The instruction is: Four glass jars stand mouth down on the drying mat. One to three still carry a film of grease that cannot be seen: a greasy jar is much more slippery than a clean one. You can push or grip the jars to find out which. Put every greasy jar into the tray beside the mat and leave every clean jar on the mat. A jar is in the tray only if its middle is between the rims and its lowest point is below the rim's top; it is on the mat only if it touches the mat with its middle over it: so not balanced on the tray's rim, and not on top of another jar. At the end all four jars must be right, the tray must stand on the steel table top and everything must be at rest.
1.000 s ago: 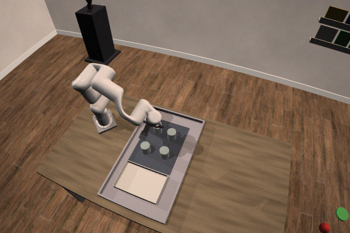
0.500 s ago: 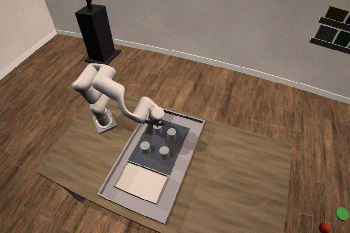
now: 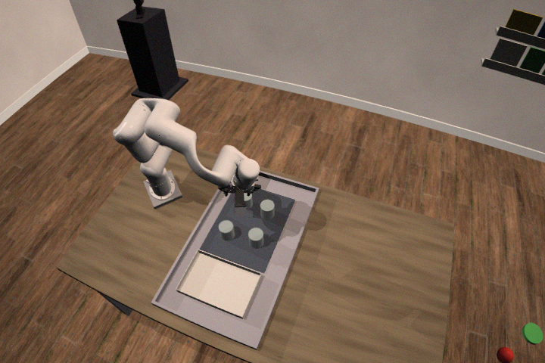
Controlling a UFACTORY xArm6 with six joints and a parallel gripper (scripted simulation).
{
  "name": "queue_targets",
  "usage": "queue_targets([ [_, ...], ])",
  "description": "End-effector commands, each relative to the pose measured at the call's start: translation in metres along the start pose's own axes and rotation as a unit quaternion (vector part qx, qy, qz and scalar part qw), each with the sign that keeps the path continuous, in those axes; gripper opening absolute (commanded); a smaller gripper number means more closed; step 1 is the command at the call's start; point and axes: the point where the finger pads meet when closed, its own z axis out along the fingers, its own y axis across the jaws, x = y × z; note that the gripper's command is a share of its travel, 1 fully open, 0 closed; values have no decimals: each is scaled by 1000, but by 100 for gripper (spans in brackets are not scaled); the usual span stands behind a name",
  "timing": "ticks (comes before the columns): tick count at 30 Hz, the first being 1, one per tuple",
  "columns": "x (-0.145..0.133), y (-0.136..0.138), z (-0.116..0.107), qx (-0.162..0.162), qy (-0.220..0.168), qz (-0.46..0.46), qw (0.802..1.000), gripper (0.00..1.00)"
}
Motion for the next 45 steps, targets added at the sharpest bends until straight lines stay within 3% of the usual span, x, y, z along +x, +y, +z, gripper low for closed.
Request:
queue_targets([
  [1, 1, -1, -2, 2, 6, -13, 1000, 100],
  [2, 1, -1, -2, 2, 6, -13, 1000, 100],
  [3, 1, -5, -3, 0, 33, -78, 996, 100],
  [12, 1, -5, -3, 0, 33, -78, 996, 100],
  [13, 3, -10, -5, -1, 61, -145, 988, 100],
  [22, 3, -10, -5, -1, 61, -145, 988, 100],
  [23, 4, -14, -7, -3, 88, -211, 973, 100],
  [30, 4, -14, -7, -3, 88, -211, 973, 100],
  [31, 4, -19, -8, -4, 114, -273, 955, 100],
  [40, 4, -19, -8, -4, 114, -273, 955, 100],
  [41, 6, -23, -10, -6, 141, -337, 931, 100],
  [45, 6, -23, -10, -6, 141, -337, 931, 100],
])
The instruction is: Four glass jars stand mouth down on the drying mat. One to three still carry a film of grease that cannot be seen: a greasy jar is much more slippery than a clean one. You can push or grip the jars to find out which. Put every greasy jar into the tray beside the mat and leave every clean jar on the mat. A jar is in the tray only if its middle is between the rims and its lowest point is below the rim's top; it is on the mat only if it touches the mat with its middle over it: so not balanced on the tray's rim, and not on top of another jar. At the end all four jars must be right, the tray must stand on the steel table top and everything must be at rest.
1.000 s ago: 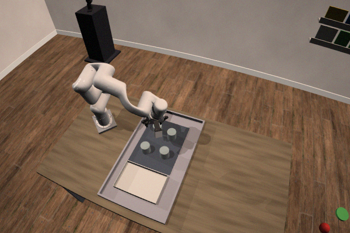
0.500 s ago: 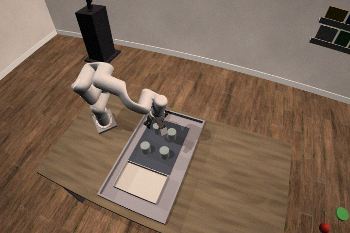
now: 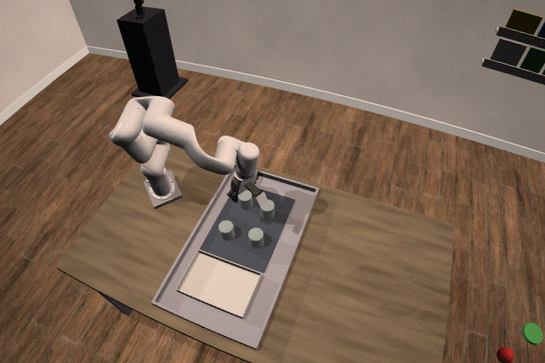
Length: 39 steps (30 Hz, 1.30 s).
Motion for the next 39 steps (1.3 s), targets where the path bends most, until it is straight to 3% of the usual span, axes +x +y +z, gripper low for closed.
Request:
queue_targets([
  [1, 2, -1, -2, 2, 12, -23, 1000, 100],
  [3, 2, -1, -2, 2, 12, -23, 1000, 100],
  [4, 6, -4, -3, 1, 38, -87, 995, 100],
  [13, 6, -4, -3, 1, 38, -87, 995, 100],
  [14, 10, -6, -4, 0, 66, -154, 986, 100],
  [21, 10, -6, -4, 0, 66, -154, 986, 100],
  [22, 13, -8, -4, -1, 87, -204, 975, 100],
  [33, 13, -8, -4, -1, 87, -204, 975, 100],
  [34, 13, -8, -4, -1, 87, -204, 975, 0],
  [39, 13, -8, -4, -1, 87, -204, 975, 0],
])
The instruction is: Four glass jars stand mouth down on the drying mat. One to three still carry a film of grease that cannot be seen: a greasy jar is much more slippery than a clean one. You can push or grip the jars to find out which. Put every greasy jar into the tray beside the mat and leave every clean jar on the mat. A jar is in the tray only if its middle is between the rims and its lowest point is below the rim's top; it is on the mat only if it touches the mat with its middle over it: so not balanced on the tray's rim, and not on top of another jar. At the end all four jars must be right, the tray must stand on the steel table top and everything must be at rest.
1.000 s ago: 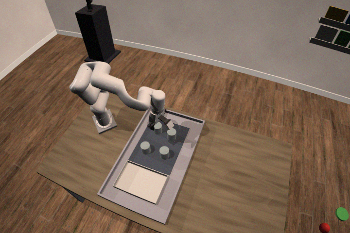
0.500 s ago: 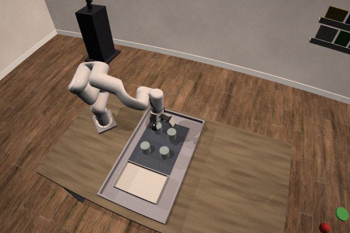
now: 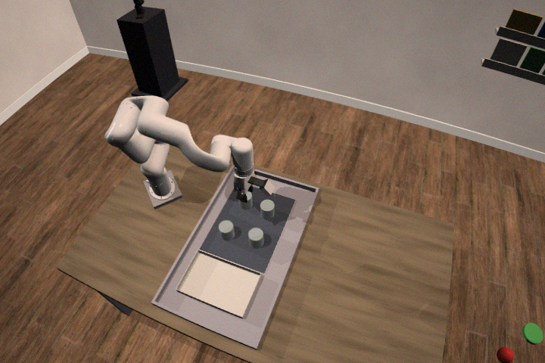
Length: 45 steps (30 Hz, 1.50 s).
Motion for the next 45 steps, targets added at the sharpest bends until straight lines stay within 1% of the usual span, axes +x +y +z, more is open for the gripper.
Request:
queue_targets([
  [1, 1, 0, -2, 0, 2, 0, 1000, 0],
  [14, 1, 0, -2, 0, 2, 0, 1000, 0],
  [21, 1, 0, 55, 0, 2, 0, 1000, 0],
  [23, 1, 0, 55, 0, 2, 0, 1000, 0],
  [26, 1, 0, 80, 0, 2, 0, 1000, 0],
  [28, 1, 0, 80, 0, 2, 0, 1000, 0],
  [38, 7, 80, 80, 0, 2, 0, 1000, 0],
  [40, 7, 80, 80, 0, 2, 0, 1000, 0],
  [45, 7, 80, 104, 0, 2, 0, 1000, 0],
])
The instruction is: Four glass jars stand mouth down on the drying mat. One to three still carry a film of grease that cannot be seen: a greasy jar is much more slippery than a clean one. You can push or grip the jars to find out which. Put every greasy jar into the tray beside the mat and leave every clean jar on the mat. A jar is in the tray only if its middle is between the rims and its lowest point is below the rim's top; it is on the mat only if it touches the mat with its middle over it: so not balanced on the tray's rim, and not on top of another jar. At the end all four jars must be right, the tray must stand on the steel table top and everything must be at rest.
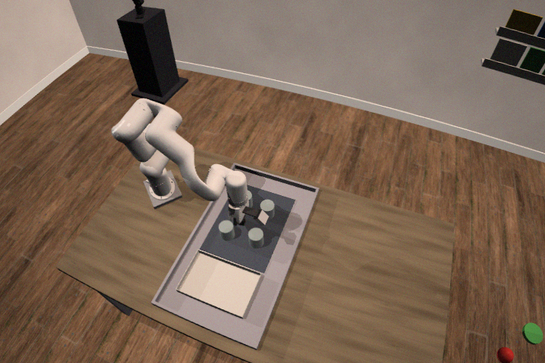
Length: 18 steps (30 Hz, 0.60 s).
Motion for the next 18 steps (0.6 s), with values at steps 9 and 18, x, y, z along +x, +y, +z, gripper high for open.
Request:
queue_targets([
  [9, 1, 1, 57, 1, 1, -1, 1000, 0],
  [18, 1, 1, 66, 1, 1, -1, 1000, 0],
])
